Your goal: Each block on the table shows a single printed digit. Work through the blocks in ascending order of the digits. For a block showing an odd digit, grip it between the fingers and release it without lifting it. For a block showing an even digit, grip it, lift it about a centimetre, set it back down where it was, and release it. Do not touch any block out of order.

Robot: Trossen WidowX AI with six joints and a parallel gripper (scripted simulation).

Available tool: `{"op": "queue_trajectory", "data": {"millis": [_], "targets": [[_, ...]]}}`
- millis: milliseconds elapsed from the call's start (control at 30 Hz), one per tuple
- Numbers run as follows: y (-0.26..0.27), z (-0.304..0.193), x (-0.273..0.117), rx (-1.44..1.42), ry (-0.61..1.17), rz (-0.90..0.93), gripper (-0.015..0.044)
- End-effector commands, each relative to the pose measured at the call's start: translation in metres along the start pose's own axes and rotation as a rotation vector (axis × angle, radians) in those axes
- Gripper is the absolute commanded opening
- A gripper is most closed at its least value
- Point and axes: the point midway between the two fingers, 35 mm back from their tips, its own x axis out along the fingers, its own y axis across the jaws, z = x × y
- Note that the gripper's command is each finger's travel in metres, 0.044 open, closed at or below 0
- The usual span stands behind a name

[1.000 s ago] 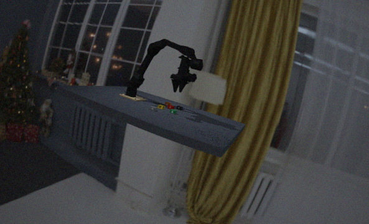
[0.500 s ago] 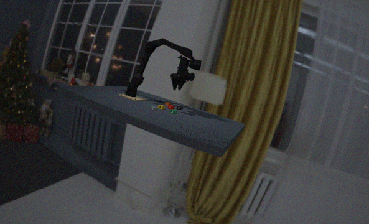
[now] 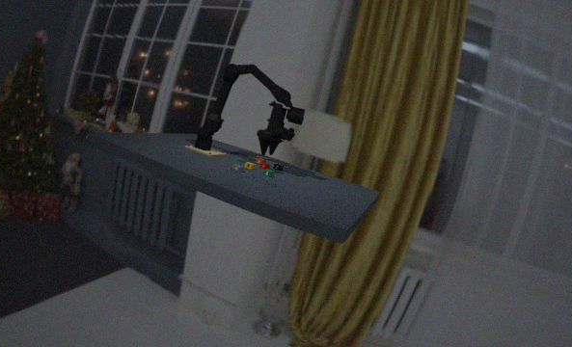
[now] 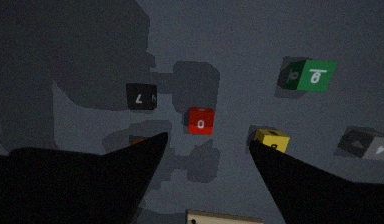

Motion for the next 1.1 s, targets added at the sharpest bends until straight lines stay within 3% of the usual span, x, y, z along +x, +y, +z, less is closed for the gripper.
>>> {"op": "queue_trajectory", "data": {"millis": [0, 867, 1067], "targets": [[0.0, -0.001, 0.014, 0.007, -0.003, 0.0, 0.04], [0.0, -0.001, 0.05, 0.007, -0.003, 0.0, 0.04], [0.0, -0.001, 0.05, 0.007, -0.003, 0.0, 0.0242]]}}
